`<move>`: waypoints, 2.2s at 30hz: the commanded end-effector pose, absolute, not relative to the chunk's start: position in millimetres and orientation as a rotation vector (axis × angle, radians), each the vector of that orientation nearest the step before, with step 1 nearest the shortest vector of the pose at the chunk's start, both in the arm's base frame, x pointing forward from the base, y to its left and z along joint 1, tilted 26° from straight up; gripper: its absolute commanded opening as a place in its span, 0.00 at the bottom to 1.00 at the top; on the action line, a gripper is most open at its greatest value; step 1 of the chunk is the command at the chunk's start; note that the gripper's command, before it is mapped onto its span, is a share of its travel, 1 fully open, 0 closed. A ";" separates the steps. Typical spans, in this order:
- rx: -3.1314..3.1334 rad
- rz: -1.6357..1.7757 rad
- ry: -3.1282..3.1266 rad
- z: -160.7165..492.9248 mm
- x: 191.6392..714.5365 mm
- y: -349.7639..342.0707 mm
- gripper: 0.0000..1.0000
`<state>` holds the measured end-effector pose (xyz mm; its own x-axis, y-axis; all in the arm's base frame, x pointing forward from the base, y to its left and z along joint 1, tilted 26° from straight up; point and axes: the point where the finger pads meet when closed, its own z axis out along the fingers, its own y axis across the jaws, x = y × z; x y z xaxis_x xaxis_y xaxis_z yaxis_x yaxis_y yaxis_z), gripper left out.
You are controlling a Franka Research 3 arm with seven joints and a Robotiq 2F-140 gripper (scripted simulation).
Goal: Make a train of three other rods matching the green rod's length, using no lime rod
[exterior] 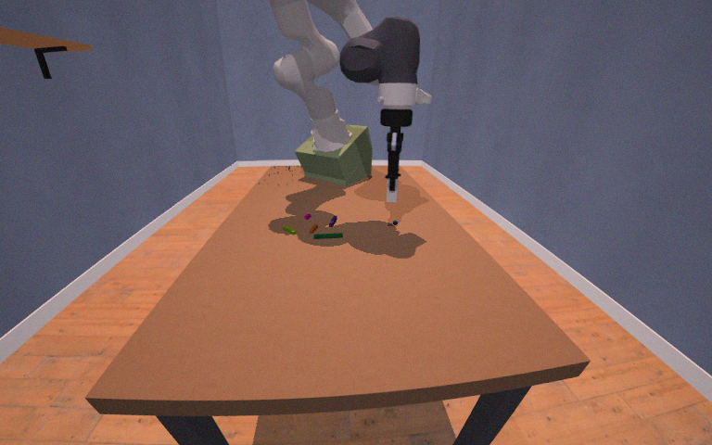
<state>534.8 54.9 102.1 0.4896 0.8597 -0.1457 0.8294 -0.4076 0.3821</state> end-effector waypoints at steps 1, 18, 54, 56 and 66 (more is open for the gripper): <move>2.213 0.043 1.593 100.8 534.6 58.3 0.03; 1.934 -0.048 1.888 95.7 536.1 73.5 0.03; 1.682 -0.126 2.095 87.2 538.8 84.0 0.03; 1.682 -0.126 2.095 83.0 540.1 82.4 0.03; 1.682 -0.126 2.095 55.1 548.9 71.8 0.03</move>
